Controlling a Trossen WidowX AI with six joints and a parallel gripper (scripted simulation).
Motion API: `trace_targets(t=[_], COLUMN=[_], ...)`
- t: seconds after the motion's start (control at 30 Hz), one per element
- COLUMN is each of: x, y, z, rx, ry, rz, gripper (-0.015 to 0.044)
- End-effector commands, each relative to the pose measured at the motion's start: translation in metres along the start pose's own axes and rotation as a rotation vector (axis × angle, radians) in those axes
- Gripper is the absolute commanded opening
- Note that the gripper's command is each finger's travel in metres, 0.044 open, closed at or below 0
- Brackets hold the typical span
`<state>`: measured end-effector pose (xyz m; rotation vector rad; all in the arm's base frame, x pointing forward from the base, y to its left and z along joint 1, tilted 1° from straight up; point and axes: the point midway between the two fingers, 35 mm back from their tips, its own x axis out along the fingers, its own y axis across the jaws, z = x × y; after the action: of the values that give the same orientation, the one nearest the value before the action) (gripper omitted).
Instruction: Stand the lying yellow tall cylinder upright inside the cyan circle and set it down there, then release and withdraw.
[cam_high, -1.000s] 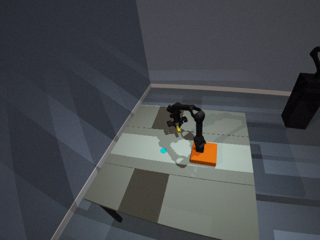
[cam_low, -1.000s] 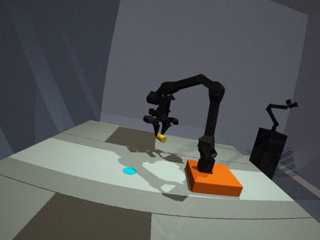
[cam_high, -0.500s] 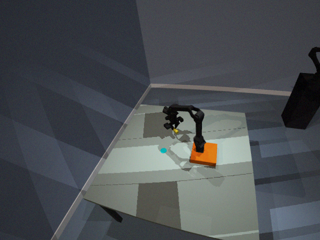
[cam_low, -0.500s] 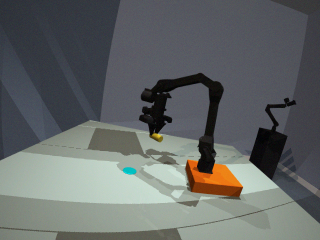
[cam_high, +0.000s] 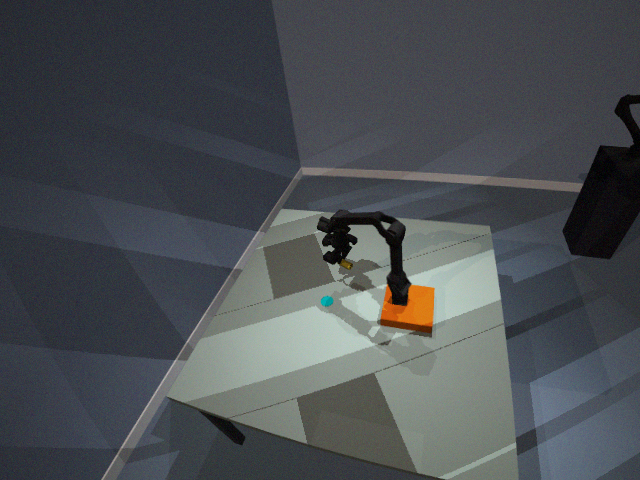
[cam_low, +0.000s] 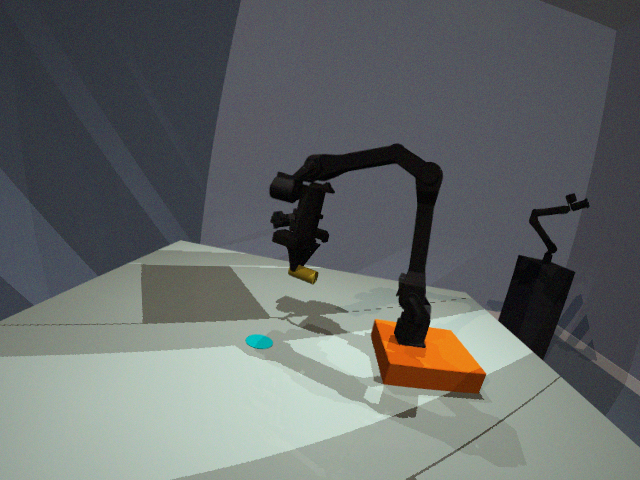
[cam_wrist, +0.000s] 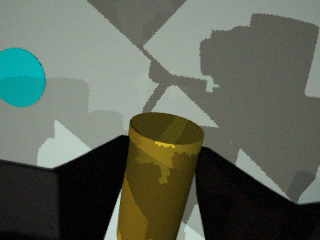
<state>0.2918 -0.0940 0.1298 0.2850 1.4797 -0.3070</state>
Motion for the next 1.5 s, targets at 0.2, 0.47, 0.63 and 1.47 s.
trace_targets(t=[0.2,0.47,0.63,1.47], x=[0.0,-0.001,-0.002,-0.006], y=[0.026,0.045,0.058,0.121], z=[0.003,0.004,0.004,-0.004], rx=[-0.213,-0.375,-0.477,-0.986], ry=[0.016,0.021,0.024,0.038], rz=[0.007,0.009,0.01,0.017], gripper=[0.0105,0.0105,0.0105,0.0105])
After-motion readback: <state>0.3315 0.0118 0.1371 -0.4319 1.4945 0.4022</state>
